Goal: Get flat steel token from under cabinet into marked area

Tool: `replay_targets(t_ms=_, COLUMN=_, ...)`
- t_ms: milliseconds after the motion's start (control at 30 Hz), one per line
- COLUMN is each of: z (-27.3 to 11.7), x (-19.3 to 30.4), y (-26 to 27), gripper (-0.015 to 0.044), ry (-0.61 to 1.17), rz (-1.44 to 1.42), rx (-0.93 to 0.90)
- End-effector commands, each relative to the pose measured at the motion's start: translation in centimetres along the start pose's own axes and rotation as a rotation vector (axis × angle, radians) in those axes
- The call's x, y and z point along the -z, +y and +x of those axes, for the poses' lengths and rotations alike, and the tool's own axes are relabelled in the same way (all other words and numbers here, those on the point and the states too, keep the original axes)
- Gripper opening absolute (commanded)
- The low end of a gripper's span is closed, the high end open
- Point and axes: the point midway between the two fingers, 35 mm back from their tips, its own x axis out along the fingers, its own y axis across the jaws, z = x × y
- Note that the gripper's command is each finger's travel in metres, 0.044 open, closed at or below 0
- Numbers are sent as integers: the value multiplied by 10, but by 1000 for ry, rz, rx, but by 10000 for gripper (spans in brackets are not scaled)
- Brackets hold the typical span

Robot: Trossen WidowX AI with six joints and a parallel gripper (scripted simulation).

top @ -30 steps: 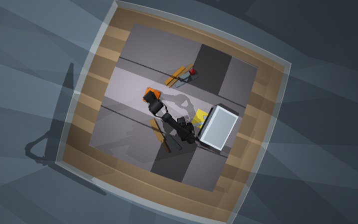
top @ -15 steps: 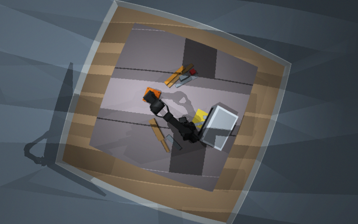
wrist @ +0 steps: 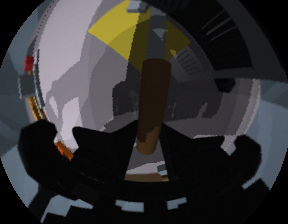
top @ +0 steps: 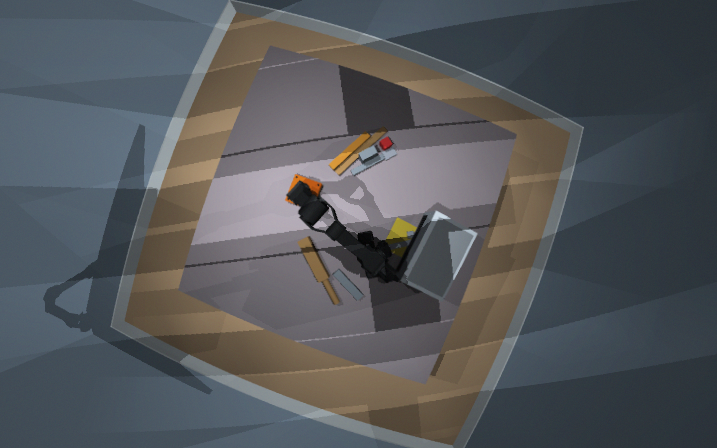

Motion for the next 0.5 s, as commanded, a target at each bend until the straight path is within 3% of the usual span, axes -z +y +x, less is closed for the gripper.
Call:
replay_targets(t_ms=0, z=1, x=1, y=3, gripper=0, ry=-1, rz=-3, rx=-6)
replay_targets(t_ms=467, z=1, x=24, y=1, gripper=0, ry=0, rz=-3, rx=-6)
